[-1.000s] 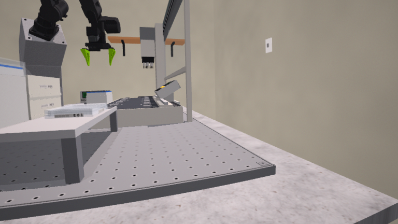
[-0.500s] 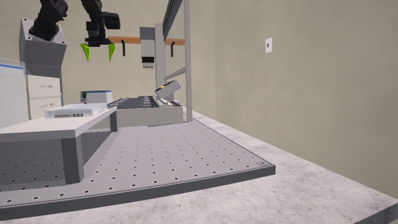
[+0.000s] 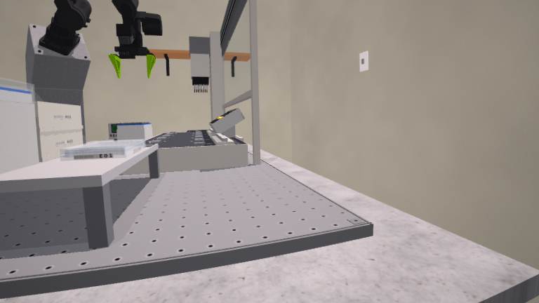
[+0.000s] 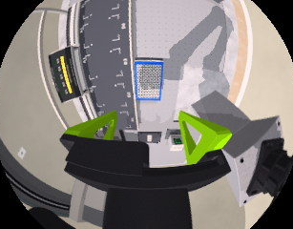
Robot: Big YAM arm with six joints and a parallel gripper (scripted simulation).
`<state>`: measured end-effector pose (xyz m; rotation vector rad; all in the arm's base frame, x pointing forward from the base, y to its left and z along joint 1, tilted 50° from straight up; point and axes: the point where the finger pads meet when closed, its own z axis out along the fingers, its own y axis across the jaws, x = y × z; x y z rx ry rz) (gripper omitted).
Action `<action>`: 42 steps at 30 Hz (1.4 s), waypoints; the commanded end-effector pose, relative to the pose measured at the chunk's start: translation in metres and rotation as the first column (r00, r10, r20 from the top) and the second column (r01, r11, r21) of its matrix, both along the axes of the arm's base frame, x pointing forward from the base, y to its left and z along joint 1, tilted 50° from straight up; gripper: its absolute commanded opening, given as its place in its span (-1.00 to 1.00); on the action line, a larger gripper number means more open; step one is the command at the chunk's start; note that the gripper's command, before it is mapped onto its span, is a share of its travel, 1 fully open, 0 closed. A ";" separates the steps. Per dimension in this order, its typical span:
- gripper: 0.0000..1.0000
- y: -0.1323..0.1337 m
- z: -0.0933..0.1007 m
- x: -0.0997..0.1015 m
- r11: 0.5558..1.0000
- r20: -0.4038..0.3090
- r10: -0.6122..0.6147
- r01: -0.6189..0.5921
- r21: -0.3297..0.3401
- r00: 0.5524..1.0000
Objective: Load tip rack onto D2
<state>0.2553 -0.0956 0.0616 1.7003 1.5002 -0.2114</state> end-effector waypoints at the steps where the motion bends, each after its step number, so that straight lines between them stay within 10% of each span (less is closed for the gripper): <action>1: 1.00 0.000 0.005 0.005 1.000 0.017 -0.009 0.009 0.004 1.000; 31: 1.00 0.000 0.005 0.005 1.000 0.017 -0.009 0.009 0.004 1.000; 42: 1.00 -0.002 -0.001 -0.006 0.991 -0.136 0.110 -0.120 -0.063 0.985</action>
